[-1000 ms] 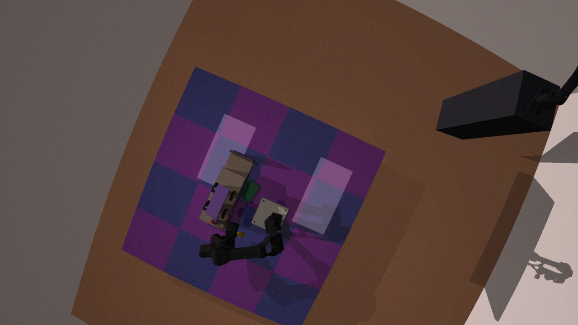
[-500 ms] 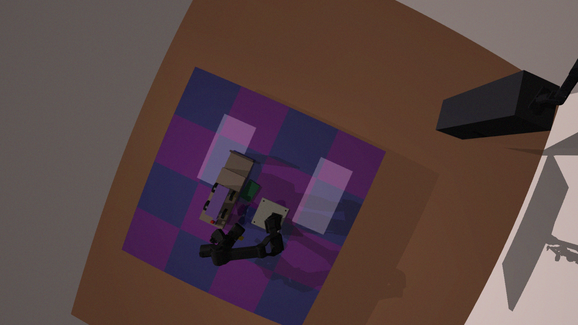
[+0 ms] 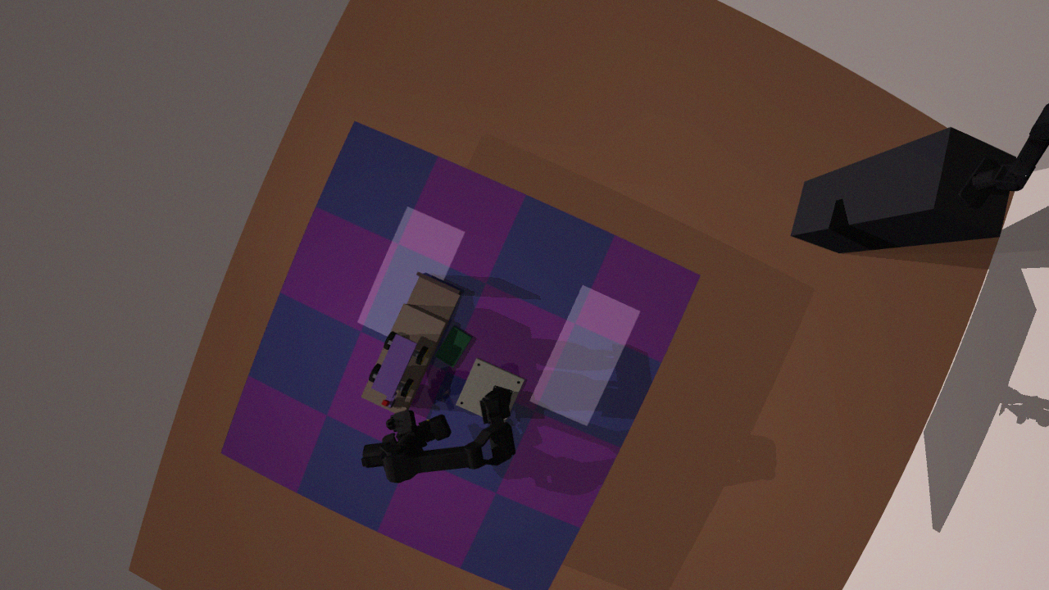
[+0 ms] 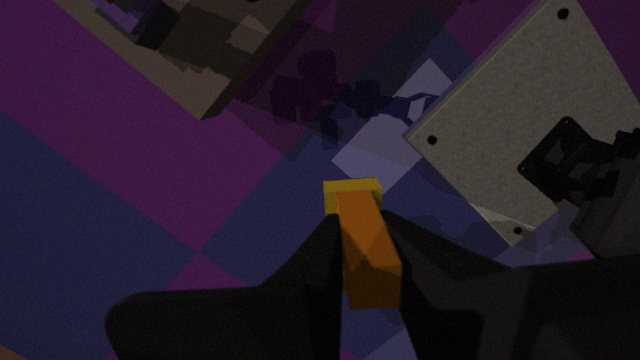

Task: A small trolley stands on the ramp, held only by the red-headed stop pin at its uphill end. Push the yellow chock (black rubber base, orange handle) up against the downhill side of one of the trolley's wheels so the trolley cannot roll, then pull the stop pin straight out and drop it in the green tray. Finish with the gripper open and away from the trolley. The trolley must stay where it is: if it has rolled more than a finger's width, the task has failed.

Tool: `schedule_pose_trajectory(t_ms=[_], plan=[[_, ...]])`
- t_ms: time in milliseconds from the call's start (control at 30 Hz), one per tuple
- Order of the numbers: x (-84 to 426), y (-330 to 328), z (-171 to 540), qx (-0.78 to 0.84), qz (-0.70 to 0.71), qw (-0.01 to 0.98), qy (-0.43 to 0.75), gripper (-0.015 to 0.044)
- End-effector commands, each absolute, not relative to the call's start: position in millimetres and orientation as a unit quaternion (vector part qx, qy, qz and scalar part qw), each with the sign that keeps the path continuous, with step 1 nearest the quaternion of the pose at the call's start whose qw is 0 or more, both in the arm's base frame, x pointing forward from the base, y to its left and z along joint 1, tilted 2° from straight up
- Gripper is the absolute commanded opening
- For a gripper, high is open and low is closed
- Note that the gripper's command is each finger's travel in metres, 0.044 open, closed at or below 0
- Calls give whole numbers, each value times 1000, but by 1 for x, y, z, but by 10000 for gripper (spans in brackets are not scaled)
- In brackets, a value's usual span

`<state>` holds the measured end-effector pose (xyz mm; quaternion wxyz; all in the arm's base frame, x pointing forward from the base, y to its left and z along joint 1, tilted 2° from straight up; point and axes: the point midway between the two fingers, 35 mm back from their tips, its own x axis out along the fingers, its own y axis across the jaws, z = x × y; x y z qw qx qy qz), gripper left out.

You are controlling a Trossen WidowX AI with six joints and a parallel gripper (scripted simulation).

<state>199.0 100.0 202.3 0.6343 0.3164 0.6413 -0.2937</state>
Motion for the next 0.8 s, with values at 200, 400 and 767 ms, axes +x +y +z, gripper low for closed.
schedule_pose_trajectory(t_ms=[200, 400, 767], plan=[[199, 100, 202, 423, -399, 570, 581, 0], [199, 100, 202, 480, -456, 523, 536, 0], [199, 100, 202, 543, -521, 458, 474, 0]])
